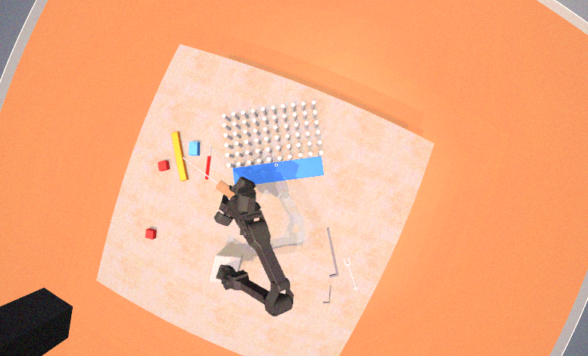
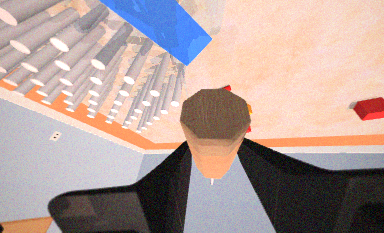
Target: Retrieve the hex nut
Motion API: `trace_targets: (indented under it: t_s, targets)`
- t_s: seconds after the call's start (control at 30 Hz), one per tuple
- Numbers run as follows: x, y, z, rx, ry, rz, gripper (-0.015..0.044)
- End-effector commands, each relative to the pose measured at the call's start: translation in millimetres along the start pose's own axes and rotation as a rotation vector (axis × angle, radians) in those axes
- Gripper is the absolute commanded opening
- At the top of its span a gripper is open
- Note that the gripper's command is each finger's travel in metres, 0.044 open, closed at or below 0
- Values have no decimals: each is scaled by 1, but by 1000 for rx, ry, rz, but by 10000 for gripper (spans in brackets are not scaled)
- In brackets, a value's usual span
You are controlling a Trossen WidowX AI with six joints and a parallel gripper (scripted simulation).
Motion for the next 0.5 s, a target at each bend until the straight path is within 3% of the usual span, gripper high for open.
trace_targets:
  t_s: [0.0,0.47]
  targets:
    - [7,17,-8,-38,33,12,0]
    - [46,72,-59,-217,165,5,0]
Point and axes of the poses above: the point midway between the two fingers, 35 mm back from their tips, its own x axis out along the fingers, its own z axis across the jaws, y = z × x, the point moved 6 cm from there along -x, back along the fingers, and after that the axes turned 15 degrees about x, right-handed, at the moved point
